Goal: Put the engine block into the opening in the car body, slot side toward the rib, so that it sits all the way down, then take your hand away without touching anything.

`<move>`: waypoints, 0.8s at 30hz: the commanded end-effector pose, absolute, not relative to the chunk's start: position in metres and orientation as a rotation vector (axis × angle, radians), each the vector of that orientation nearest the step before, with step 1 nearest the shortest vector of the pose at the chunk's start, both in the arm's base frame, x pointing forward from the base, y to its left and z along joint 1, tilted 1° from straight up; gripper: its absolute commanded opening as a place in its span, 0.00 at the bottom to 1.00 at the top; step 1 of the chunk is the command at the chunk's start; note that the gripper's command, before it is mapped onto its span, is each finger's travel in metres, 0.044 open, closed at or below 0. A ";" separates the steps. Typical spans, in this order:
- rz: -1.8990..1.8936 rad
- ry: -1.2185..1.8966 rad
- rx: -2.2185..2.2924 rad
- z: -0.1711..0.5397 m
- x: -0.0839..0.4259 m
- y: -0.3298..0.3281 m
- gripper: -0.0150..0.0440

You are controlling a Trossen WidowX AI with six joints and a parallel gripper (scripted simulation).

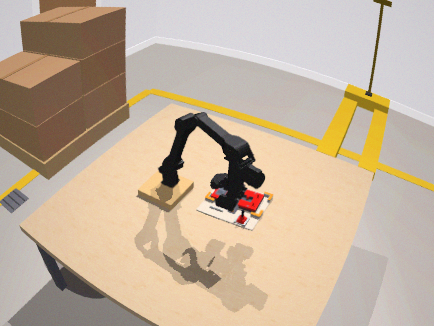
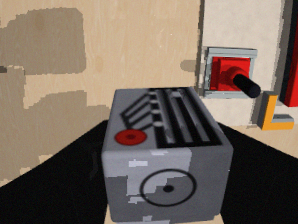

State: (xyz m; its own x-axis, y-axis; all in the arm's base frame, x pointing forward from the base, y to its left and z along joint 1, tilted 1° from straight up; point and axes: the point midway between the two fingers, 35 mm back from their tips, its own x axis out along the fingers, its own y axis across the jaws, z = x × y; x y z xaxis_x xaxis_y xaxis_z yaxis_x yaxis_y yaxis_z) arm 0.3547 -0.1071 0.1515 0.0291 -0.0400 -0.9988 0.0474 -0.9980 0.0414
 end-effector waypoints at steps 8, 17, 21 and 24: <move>-1.950 0.383 1.994 0.148 0.354 -0.106 0.25; -1.765 0.643 1.793 0.146 0.354 -0.107 0.25; -1.677 0.747 1.700 0.145 0.354 -0.107 0.25; -1.610 0.820 1.628 0.145 0.354 -0.107 0.25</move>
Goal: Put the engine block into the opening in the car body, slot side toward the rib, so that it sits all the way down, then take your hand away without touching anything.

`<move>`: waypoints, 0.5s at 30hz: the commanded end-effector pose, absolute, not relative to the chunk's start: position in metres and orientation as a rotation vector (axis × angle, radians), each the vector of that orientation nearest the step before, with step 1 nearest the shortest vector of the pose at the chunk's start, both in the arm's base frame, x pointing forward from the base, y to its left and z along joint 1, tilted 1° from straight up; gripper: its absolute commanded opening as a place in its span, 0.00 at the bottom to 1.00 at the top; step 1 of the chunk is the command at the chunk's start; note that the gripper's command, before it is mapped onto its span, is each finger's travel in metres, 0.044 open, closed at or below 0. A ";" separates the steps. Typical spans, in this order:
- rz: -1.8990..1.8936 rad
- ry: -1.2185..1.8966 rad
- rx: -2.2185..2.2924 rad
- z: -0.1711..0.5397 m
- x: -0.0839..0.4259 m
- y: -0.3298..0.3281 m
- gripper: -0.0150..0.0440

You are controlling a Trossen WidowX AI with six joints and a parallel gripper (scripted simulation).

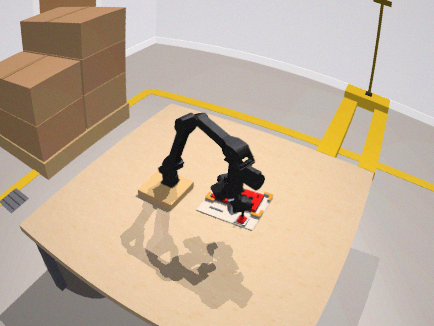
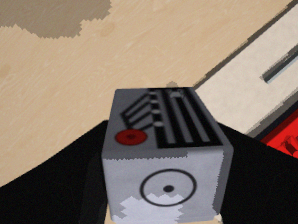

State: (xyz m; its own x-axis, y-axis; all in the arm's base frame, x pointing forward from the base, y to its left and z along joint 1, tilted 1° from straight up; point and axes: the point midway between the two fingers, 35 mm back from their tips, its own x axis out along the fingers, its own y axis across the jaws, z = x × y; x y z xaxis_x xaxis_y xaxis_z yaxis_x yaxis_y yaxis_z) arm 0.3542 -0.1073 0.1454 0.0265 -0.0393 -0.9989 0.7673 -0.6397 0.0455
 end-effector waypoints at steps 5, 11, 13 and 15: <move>-1.495 0.932 1.506 0.144 0.354 -0.107 0.25; -1.353 1.053 1.356 0.143 0.354 -0.107 0.25; -1.305 1.090 1.305 0.142 0.354 -0.107 0.25; -1.256 1.125 1.253 0.142 0.354 -0.107 0.25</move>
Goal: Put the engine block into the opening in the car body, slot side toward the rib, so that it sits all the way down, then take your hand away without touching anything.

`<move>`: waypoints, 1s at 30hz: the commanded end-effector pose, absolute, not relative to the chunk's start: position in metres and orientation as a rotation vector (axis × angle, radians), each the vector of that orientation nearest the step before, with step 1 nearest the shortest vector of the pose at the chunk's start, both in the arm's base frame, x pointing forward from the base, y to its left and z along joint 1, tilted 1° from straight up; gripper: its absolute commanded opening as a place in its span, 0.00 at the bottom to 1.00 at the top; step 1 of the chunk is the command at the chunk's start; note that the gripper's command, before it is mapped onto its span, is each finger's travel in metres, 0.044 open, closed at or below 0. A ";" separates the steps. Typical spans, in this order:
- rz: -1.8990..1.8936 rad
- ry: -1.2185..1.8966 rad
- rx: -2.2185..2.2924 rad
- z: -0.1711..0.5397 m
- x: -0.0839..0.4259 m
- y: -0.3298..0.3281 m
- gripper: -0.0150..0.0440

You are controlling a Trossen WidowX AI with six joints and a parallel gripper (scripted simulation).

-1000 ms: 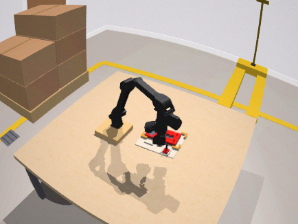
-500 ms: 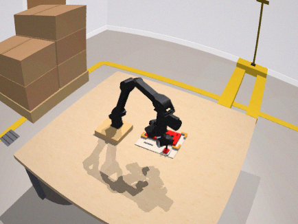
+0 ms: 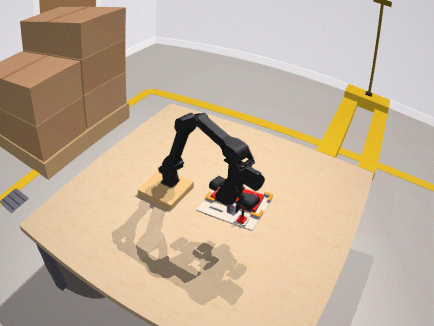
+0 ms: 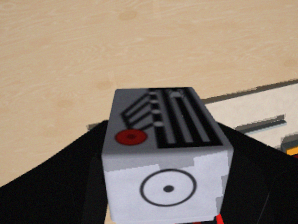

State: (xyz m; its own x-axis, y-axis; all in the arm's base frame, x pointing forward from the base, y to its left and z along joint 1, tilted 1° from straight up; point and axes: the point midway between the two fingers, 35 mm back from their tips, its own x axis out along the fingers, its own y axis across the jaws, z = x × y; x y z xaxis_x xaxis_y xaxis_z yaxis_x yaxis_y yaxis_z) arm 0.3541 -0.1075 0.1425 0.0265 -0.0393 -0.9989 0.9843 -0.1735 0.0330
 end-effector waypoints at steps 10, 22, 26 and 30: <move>-1.008 1.280 0.992 0.140 0.354 -0.107 0.25; -0.701 1.416 0.671 0.138 0.354 -0.107 0.25; -0.597 1.450 0.562 0.137 0.354 -0.107 0.25; -0.492 1.479 0.453 0.136 0.354 -0.107 0.25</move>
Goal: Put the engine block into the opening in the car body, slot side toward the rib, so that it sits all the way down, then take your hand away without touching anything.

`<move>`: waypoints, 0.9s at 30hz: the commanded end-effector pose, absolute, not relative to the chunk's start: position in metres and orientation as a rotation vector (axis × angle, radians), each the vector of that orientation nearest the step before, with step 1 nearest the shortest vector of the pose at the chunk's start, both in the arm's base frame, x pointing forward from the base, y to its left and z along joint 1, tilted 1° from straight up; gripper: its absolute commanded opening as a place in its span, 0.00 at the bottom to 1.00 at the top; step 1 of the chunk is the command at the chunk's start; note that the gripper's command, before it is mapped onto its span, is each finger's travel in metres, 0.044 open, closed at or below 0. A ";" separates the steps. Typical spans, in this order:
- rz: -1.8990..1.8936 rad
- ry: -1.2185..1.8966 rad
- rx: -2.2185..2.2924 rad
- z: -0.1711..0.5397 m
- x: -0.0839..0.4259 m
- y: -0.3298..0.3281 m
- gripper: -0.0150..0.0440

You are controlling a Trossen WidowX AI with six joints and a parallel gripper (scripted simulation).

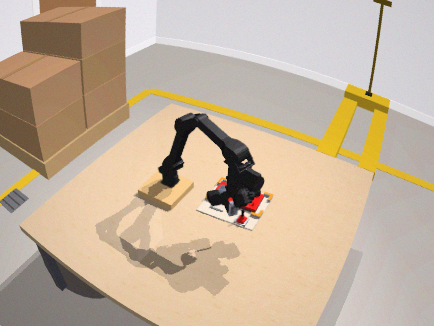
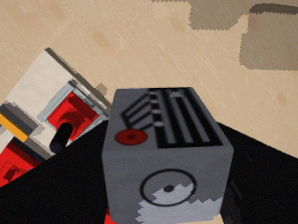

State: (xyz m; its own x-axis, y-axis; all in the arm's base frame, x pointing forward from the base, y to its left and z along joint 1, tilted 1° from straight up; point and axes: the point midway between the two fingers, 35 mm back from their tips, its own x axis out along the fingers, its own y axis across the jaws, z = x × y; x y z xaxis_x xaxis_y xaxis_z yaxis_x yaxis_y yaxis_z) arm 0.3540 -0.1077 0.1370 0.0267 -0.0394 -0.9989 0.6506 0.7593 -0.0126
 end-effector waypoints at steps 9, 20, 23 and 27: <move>-0.311 1.515 0.266 0.134 0.354 -0.107 0.25; -0.241 1.525 0.193 0.113 0.354 -0.109 0.25; -0.241 1.525 0.193 0.107 0.355 -0.109 0.25; -0.241 1.525 0.193 0.100 0.355 -0.109 0.25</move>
State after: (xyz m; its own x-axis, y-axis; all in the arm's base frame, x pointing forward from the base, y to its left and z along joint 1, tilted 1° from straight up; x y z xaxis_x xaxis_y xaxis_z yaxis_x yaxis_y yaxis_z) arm 0.3554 -0.1100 0.1068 0.0315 -0.0412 -0.9987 0.2810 0.9592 -0.0307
